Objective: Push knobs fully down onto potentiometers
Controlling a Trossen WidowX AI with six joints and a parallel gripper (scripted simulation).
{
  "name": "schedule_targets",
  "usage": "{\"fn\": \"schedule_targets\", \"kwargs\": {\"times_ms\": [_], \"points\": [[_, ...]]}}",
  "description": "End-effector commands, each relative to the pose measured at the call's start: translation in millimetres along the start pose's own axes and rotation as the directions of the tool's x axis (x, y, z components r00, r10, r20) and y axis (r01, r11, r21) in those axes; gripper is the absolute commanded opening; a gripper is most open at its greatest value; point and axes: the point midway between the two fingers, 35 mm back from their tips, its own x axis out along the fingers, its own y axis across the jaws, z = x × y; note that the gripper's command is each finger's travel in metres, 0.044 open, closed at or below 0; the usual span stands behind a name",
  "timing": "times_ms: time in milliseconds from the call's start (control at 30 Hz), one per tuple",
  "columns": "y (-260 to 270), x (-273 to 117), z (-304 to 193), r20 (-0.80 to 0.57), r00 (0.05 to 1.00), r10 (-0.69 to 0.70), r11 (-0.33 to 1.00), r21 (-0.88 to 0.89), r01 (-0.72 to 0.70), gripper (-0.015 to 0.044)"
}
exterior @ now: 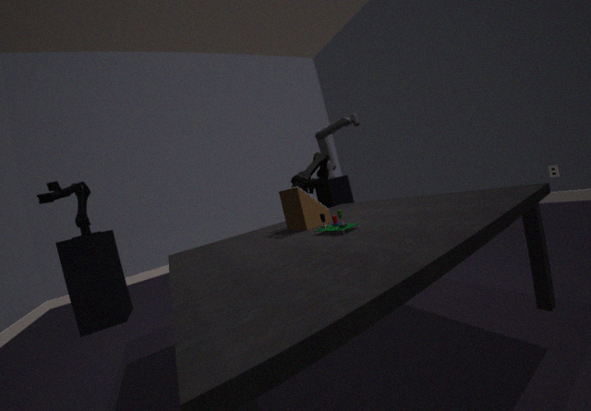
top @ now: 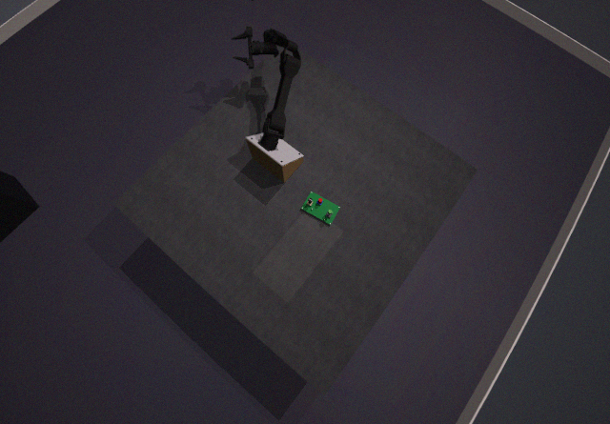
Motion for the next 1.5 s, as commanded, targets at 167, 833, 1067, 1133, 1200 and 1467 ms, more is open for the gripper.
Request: {"fn": "schedule_targets", "kwargs": {"times_ms": [167, 833, 1067, 1133, 1200, 1467], "points": [[-8, -24, 16, 0.08, 0.997, 0.001, 1.0, -0.02, 0.001, 0.0243], [-85, -201, 81, 0.573, 0.818, -0.057, 0.99, -0.074, 0.121, 0.0], [-118, -265, 82, 0.707, 0.699, -0.106, 0.981, -0.043, 0.192, 0.0], [-126, -281, 81, 0.737, 0.666, -0.118, 0.978, -0.03, 0.207, 0.0], [-135, -298, 78, 0.764, 0.631, -0.131, 0.975, -0.015, 0.221, 0.0], [-158, -325, 58, 0.803, 0.577, -0.147, 0.984, 0.058, 0.17, 0.0]]}}
